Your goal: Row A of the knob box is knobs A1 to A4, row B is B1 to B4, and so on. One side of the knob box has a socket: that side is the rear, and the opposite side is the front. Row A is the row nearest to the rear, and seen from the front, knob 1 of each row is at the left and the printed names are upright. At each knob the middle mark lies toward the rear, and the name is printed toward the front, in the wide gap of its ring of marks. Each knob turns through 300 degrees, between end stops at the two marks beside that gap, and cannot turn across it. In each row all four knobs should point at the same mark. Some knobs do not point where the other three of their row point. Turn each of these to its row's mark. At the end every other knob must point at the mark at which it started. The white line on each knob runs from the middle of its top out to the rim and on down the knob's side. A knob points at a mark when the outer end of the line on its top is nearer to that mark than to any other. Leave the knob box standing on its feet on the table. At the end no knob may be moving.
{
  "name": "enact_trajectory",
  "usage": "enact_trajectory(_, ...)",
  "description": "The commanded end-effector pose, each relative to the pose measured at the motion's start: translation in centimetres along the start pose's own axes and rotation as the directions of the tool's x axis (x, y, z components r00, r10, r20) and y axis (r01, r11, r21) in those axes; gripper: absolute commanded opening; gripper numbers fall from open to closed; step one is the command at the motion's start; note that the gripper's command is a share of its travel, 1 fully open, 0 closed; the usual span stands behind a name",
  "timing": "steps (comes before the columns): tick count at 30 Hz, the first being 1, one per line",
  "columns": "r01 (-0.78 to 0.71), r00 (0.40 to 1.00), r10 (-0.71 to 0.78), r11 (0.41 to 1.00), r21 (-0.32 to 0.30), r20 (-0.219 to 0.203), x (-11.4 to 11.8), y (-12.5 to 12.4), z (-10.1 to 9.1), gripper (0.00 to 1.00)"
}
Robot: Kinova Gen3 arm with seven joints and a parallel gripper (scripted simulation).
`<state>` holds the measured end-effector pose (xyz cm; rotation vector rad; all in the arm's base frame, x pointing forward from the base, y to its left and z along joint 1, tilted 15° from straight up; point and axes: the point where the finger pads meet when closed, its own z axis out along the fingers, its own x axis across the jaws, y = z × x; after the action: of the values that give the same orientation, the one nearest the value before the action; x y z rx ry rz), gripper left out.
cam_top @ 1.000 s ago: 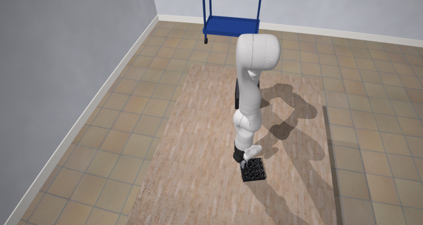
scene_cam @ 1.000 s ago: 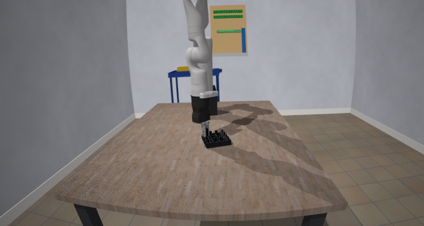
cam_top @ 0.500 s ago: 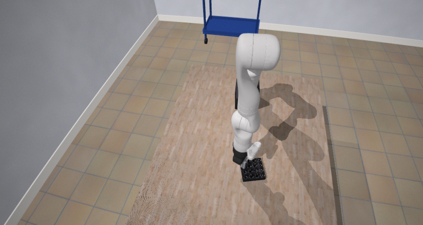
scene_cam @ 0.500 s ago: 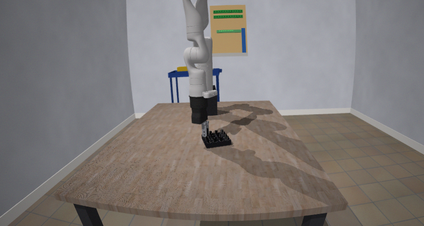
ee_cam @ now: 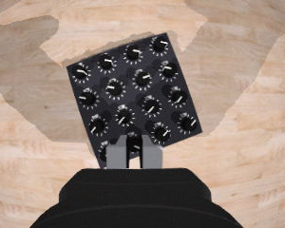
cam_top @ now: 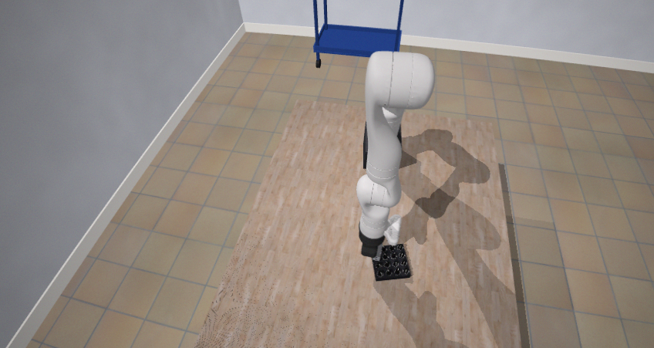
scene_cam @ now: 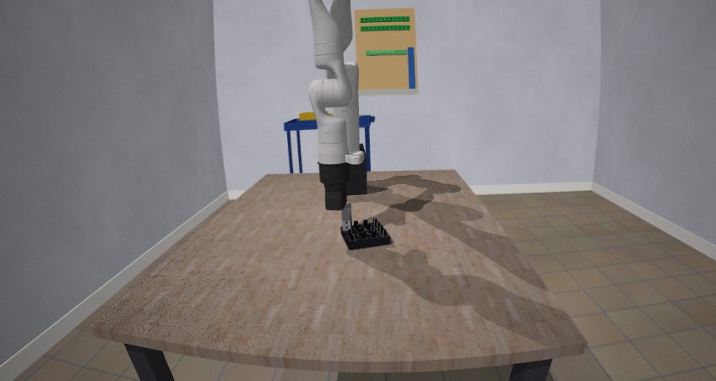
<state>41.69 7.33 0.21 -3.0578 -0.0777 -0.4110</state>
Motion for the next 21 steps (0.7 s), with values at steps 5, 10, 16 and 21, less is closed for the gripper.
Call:
enact_trajectory(5,0.126,0.992,-0.126,0.992,0.002,0.006,-0.08,-0.14,-0.03,0.30)
enact_trajectory(10,0.209,0.978,-0.209,0.978,0.002,0.006,-0.08,-0.13,-0.03,0.30)
enact_trajectory(16,0.283,0.959,-0.283,0.959,0.002,0.006,-0.08,-0.12,-0.03,0.30)
enact_trajectory(21,0.309,0.951,-0.309,0.951,0.003,0.007,-0.15,-0.11,-0.02,0.30)
